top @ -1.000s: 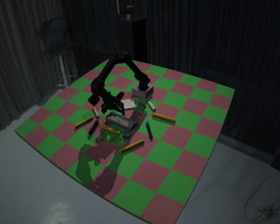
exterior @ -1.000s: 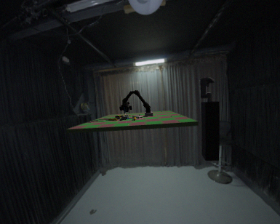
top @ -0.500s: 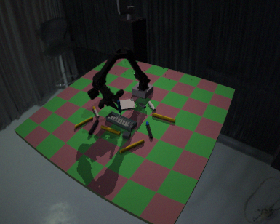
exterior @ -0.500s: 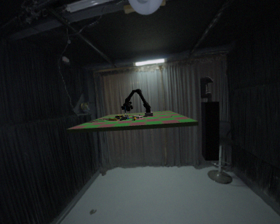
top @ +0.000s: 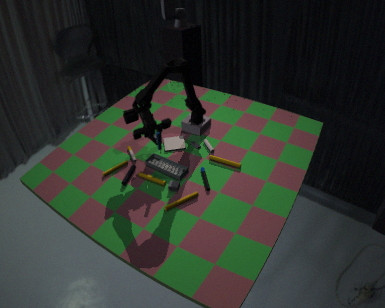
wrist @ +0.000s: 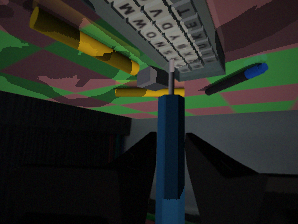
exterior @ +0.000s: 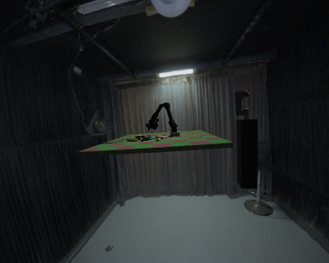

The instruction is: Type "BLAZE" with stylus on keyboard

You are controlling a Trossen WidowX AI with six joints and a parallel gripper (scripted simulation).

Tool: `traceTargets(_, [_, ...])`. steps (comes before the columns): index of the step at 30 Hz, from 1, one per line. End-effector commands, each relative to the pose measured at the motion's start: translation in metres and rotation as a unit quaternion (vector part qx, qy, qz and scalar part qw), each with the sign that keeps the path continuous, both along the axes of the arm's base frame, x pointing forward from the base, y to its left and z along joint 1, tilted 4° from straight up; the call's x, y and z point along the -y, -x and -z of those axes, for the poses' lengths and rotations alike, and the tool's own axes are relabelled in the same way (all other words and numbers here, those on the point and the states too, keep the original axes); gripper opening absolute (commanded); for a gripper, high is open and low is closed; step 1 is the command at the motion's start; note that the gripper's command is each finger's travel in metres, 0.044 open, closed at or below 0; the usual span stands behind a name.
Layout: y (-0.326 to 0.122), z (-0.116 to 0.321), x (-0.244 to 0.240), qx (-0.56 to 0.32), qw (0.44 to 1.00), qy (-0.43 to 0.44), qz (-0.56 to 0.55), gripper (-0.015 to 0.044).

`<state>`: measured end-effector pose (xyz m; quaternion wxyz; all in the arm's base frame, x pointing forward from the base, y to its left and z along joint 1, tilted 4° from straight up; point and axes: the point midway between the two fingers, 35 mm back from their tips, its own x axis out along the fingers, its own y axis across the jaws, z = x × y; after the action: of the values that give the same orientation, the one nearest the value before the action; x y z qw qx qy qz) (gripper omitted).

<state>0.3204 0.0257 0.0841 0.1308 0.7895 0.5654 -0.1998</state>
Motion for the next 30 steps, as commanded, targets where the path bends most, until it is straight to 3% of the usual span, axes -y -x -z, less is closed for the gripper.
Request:
traceTargets(1, [0.004, -0.003, 0.004, 0.002, 1.0, -0.004, 0.024, 0.0])
traceTargets(30, [0.005, 0.031, 0.002, 0.001, 1.0, -0.004, 0.024, 0.0])
